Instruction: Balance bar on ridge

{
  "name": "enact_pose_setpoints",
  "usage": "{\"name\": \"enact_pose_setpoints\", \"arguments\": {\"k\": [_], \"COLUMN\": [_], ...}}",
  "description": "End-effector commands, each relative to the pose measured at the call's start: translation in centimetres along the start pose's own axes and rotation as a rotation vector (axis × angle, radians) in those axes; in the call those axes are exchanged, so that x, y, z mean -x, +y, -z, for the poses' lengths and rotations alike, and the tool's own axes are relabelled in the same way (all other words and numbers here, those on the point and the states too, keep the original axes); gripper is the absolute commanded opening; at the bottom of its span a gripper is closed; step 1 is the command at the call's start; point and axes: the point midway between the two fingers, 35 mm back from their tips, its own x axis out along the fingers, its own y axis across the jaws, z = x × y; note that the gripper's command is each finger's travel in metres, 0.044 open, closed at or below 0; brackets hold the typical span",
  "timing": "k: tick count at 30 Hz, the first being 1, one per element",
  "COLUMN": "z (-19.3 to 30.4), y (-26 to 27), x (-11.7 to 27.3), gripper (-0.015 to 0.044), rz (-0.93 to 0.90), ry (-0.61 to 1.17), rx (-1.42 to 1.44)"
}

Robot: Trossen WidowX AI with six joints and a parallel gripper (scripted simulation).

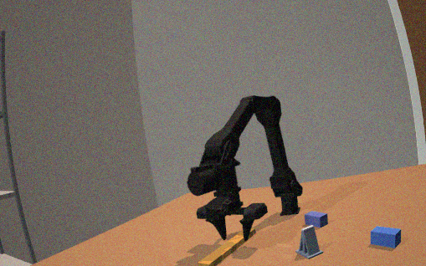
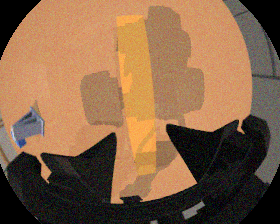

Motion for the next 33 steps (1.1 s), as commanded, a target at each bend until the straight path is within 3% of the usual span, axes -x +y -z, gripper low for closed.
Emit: {"name": "enact_pose_setpoints", "arguments": {"k": [1,16,22,30,33], "z": [0.02,0.04,0.06,0.06,-0.02], "y": [-0.10,-0.09,0.01,0.01,-0.01], "x": [-0.62,-1.02,-1.01,-1.01,-0.65], "gripper": [0.0315,0.0315,0.0157,0.0104,0.0025], "rz": [0.006,0.006,0.000,0.000,0.000], "ry": [0.000,0.000,0.001,0.001,0.001], "rx": [-0.003,-0.003,0.000,0.000,0.000]}}
